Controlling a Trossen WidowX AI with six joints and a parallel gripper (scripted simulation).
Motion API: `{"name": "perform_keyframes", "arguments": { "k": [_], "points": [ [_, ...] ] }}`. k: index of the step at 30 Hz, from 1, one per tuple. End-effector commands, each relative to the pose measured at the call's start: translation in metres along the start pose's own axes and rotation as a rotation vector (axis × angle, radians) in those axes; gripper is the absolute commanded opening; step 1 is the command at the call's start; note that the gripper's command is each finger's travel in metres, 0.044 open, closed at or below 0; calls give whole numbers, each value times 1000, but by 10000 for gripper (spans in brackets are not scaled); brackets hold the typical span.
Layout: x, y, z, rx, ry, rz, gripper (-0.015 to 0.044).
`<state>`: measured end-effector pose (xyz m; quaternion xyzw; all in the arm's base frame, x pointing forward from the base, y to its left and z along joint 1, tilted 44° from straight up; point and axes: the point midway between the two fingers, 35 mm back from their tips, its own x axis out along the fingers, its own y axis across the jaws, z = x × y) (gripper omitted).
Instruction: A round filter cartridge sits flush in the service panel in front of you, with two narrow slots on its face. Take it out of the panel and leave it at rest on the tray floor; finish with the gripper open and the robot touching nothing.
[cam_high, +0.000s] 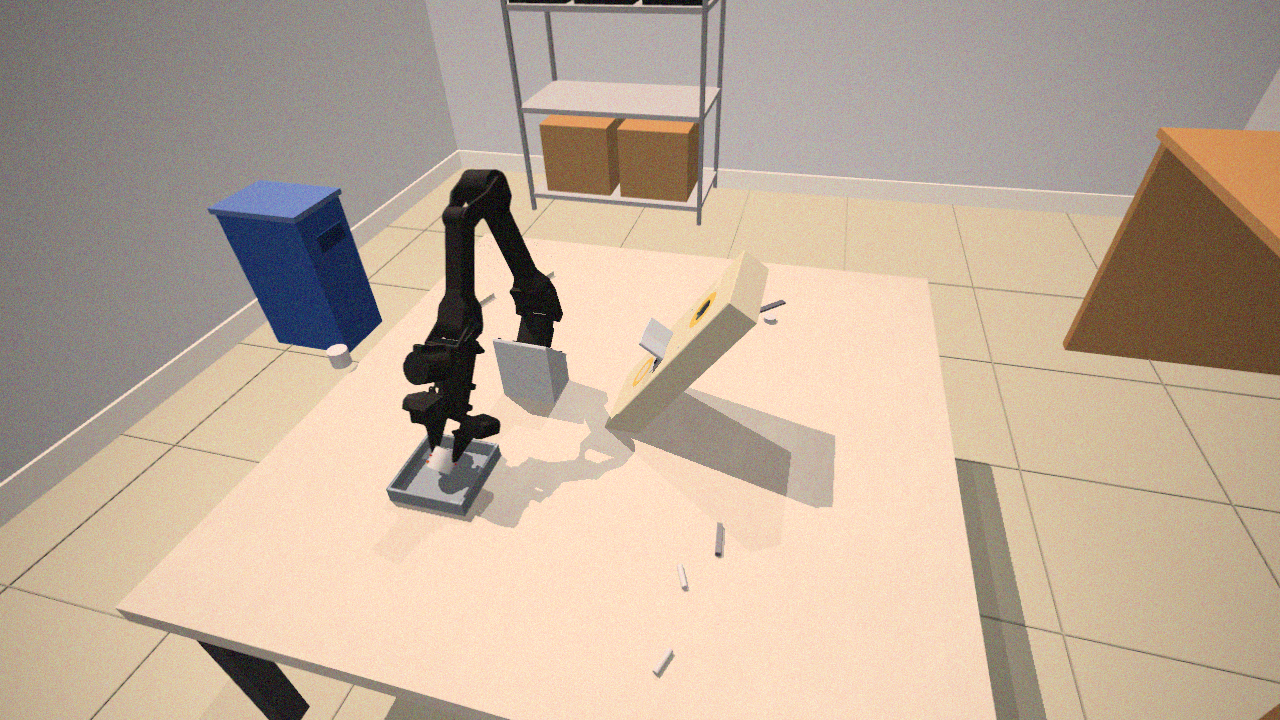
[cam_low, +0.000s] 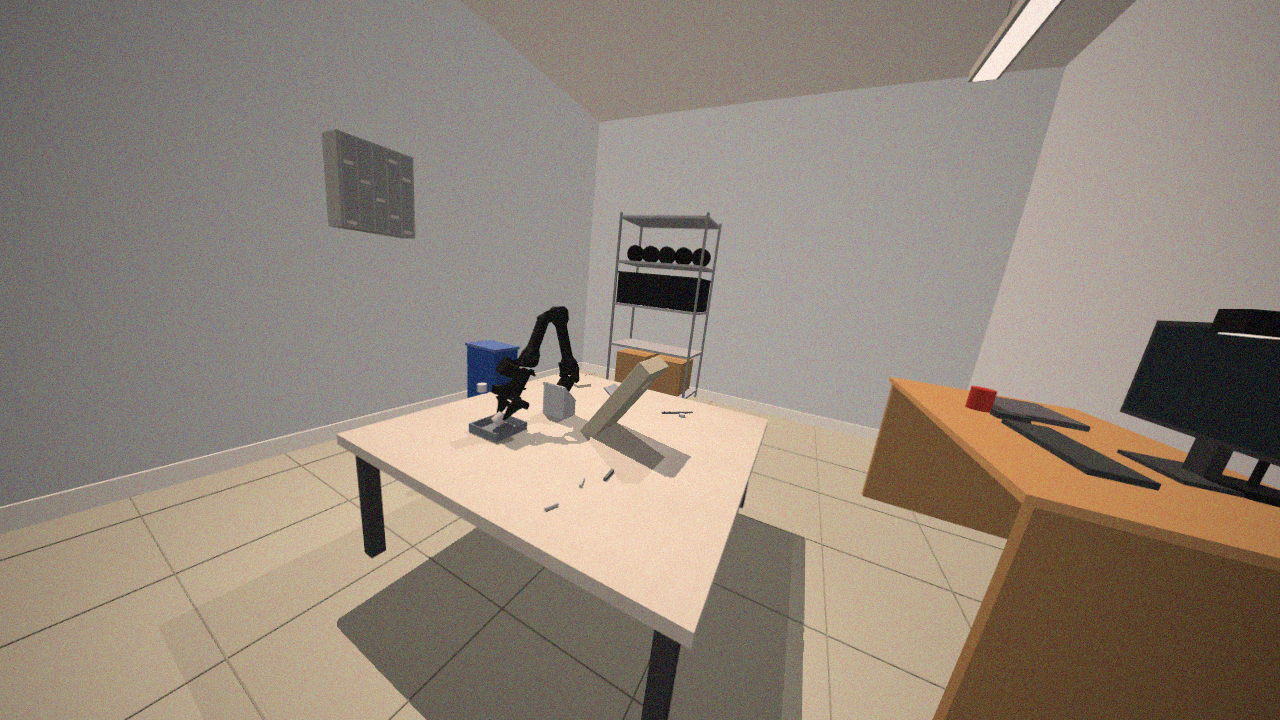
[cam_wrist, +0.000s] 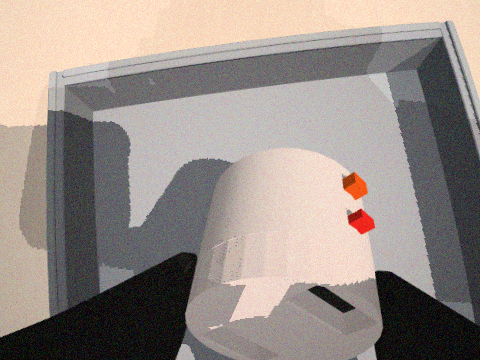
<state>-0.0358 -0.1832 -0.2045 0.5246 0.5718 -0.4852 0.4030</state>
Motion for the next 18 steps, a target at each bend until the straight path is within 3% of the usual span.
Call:
{"name": "perform_keyframes", "arguments": {
  "k": [1,8,12,18],
  "points": [
    [0,0,1,1,-2,0,263],
    [0,0,1,1,-2,0,440],
    [-7,0,6,1,-2,0,440],
    [-61,0,36,0,-2,1,440]
  ]
}}
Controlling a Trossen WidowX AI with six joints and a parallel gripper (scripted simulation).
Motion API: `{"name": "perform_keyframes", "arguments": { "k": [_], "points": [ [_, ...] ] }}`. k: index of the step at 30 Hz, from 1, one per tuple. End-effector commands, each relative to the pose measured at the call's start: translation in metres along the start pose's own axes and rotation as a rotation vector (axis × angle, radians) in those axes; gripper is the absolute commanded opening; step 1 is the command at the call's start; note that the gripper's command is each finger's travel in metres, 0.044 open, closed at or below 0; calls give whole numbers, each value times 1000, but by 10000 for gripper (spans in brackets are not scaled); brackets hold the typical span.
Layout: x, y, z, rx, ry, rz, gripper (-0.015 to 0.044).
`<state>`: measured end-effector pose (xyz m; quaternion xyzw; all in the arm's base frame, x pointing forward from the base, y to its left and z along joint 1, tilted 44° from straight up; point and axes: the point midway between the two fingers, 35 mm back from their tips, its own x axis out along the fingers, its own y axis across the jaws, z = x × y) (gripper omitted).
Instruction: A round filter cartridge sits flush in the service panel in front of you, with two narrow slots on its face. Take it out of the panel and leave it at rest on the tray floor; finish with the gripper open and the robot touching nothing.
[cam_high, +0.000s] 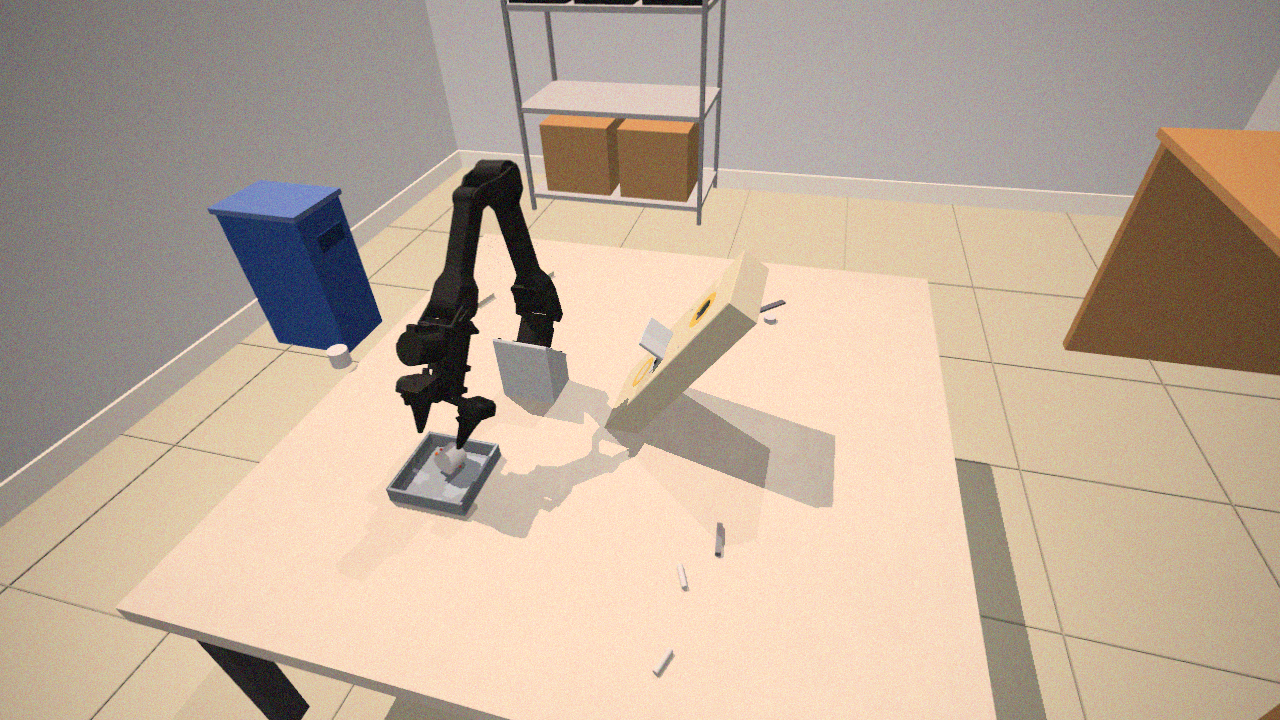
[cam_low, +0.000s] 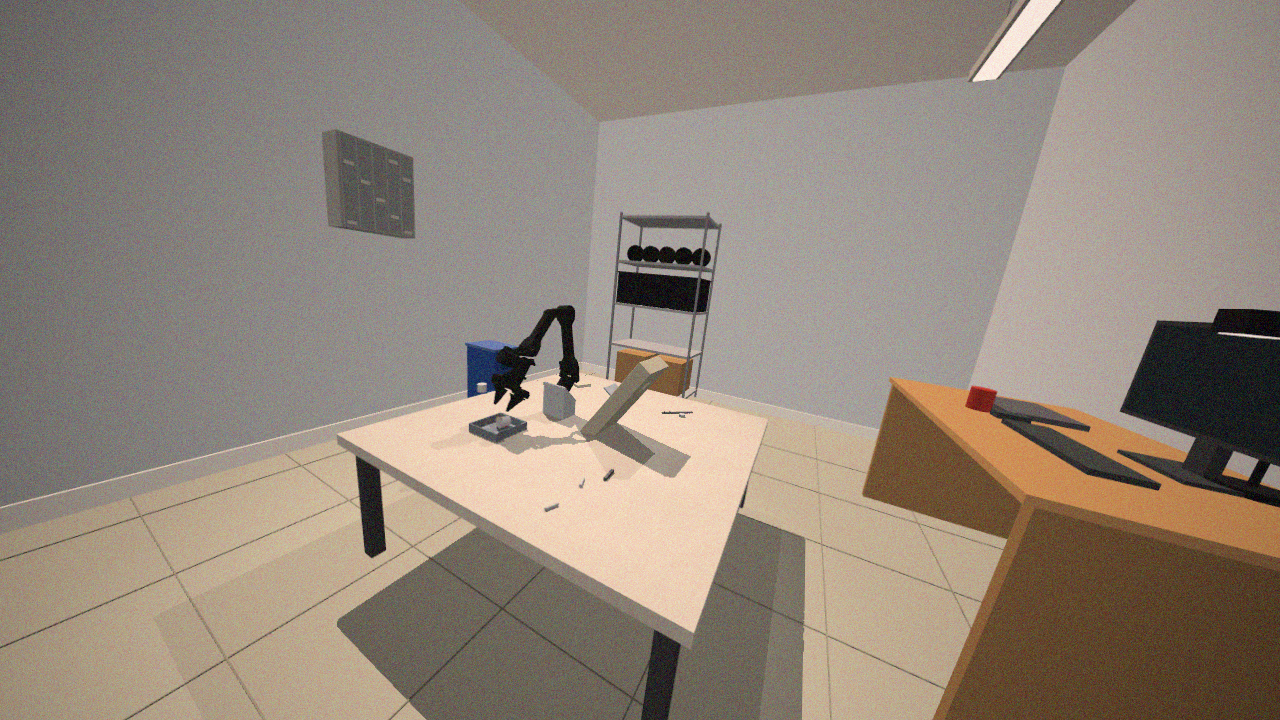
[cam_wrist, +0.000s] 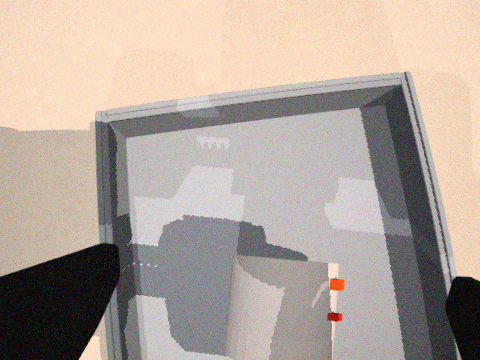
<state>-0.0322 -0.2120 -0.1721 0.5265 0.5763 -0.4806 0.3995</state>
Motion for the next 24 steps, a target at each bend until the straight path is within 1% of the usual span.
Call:
{"name": "perform_keyframes", "arguments": {
  "k": [1,2,3,24],
  "points": [
    [-24,0,14,4,-16,3,440],
    [-24,0,14,4,-16,3,440],
    [-14,0,14,3,-31,0,440],
    [-14,0,14,3,-31,0,440]
  ]
}}
